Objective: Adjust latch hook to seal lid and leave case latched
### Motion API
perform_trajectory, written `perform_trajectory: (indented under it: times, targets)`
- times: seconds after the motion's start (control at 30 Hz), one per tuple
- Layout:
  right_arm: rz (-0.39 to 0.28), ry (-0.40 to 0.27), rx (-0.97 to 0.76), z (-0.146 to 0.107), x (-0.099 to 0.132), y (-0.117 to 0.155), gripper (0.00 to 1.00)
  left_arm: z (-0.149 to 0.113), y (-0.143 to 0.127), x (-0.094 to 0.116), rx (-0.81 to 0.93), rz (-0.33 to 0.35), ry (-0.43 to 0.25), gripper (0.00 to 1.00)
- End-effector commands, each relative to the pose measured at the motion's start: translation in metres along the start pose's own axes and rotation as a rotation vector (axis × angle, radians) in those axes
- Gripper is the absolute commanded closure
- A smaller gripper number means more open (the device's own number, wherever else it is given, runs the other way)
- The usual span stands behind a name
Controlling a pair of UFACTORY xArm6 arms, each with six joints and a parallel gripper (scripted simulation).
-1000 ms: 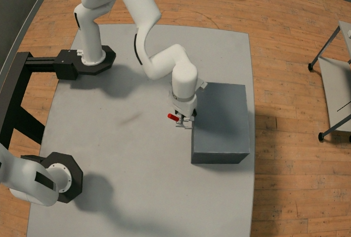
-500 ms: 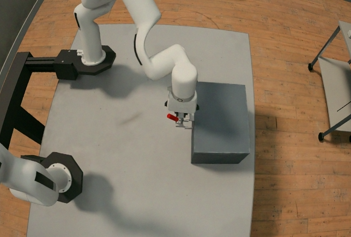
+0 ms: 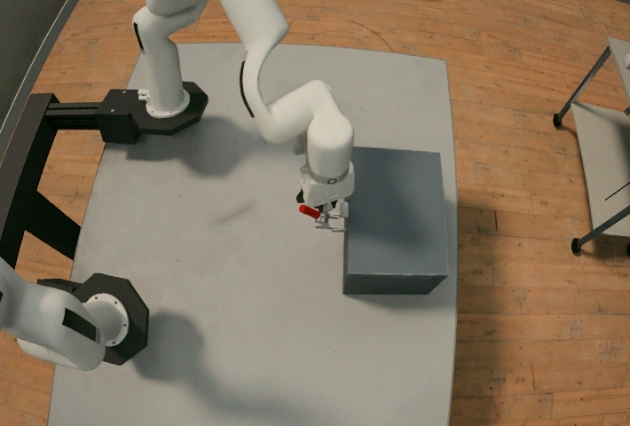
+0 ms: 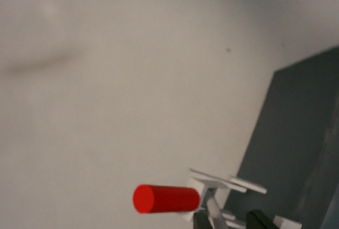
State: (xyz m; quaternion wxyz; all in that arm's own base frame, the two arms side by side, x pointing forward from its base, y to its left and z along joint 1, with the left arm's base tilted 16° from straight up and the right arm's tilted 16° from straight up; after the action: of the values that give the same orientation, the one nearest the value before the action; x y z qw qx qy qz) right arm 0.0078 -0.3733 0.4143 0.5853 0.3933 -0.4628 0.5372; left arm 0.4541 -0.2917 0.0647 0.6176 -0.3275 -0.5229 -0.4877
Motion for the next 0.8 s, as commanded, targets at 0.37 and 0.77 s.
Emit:
perform_trajectory:
  times: [0.37, 0.77]
  targets:
    - [0.001, 0.004, 0.000, 0.0007, 0.0017, -0.0001, 0.00, -0.0013, -0.0001, 0.0023, 0.450, -0.019, -0.001, 0.76]
    - [0.001, 0.004, 0.000, 0.0007, 0.0017, -0.0001, 0.00, -0.0013, -0.0001, 0.0023, 0.682, -0.018, -0.003, 0.76]
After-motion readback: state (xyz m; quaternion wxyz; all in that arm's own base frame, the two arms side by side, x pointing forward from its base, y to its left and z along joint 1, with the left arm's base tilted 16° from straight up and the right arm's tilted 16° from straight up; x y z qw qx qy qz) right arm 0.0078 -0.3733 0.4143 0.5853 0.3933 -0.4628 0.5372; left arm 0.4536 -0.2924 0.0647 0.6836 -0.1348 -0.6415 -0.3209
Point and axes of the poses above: on each arm, the point where the finger pads meet when closed, its own x axis back along the fingers, its own y axis across the jaws, z = x × y, the point moved 6 cm from there along x, back along the fingers, and after that the axes turned 8 degrees about -x, right-handed, at the moved point
